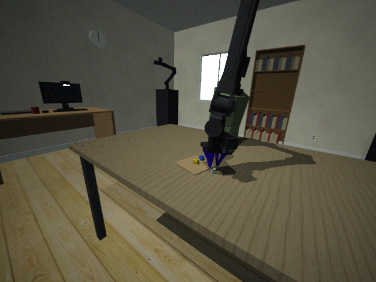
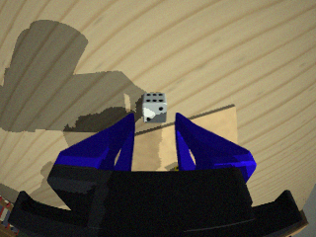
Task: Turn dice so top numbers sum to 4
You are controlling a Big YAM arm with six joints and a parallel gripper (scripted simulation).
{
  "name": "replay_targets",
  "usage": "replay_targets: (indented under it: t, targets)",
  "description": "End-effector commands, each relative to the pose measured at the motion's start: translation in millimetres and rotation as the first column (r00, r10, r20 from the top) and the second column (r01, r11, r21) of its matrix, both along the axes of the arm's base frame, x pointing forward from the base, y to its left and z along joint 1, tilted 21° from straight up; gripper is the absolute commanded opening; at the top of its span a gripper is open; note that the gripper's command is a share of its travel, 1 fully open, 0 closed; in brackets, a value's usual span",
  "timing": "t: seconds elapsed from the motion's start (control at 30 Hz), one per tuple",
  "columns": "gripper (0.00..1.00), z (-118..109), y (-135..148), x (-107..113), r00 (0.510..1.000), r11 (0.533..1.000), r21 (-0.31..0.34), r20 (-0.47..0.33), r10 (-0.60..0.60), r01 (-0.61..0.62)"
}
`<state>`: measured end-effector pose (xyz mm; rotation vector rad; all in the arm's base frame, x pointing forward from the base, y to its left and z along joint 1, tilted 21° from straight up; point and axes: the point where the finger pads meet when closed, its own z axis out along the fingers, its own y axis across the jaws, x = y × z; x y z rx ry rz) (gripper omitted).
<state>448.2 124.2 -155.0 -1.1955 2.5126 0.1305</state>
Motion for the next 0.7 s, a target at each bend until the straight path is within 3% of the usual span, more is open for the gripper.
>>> replay_targets:
  t: [0.0,0.67]
  targets:
    - [0.34,2.6,5.1,2.2,1.0,1.0,0.005,0.015,-0.004,0.004]
    - [0.34,-5.0,7.3,5.5,1.0,1.0,0.005,0.013,-0.003,0.002]
